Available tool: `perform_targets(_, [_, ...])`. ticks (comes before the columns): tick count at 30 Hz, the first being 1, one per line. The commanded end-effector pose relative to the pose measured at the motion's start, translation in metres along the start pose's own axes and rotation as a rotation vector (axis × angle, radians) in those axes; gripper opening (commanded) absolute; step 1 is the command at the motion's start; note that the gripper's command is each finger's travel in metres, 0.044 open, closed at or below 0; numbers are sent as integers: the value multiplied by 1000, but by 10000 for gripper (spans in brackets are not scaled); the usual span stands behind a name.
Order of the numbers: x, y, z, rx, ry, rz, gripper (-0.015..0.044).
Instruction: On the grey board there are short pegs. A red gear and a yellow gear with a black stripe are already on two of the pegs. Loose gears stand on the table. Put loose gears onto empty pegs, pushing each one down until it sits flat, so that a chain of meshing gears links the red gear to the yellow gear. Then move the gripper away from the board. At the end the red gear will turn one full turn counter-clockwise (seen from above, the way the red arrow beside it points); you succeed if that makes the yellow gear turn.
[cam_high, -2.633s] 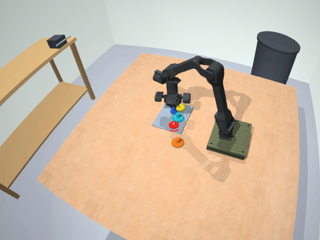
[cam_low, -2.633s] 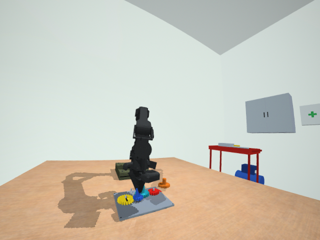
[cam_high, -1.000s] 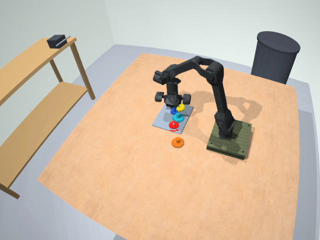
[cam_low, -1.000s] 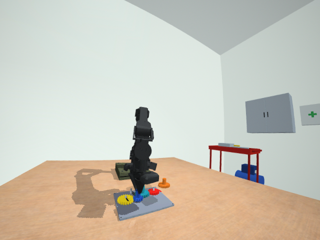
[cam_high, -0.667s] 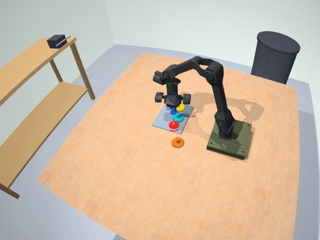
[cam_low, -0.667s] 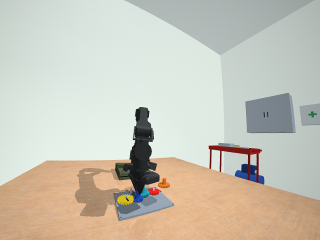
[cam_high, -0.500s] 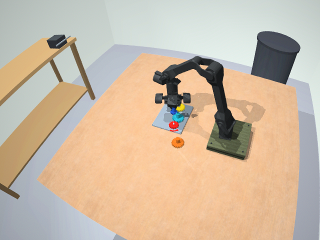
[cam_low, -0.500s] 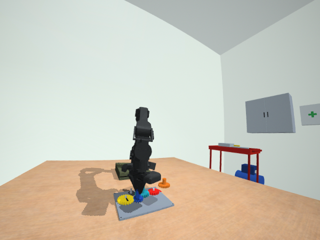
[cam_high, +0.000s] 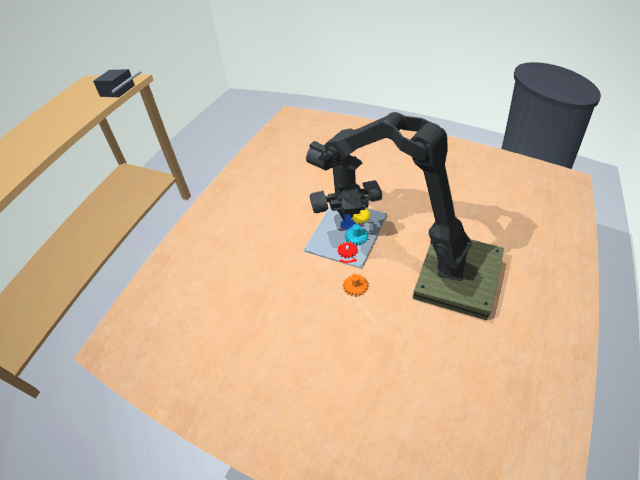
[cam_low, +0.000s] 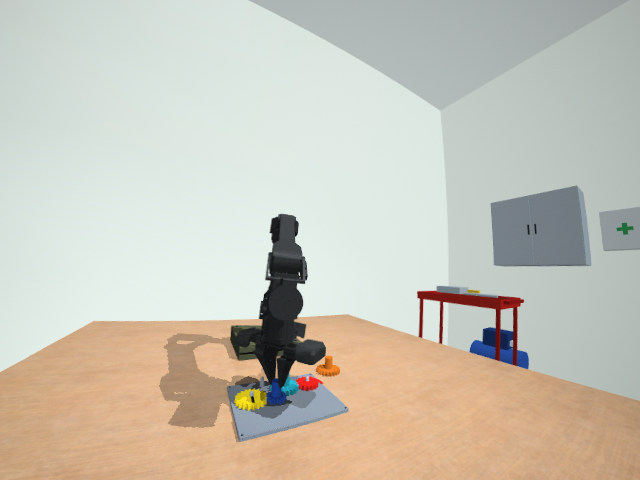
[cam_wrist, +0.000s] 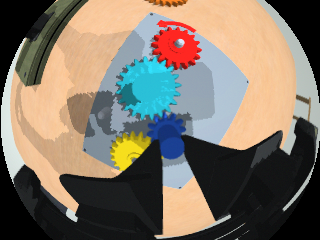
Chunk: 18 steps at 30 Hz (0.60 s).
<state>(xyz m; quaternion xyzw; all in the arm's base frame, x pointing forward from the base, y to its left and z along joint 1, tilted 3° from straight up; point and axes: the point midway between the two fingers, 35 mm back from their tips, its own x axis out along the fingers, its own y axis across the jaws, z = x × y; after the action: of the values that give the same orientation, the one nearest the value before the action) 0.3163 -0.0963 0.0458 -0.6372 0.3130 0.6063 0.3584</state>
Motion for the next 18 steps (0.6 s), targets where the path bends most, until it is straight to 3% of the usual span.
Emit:
perform_targets(1, [1,0,0,31,0,1,0])
perform_targets(18, [1,0,0,463,1,1,0])
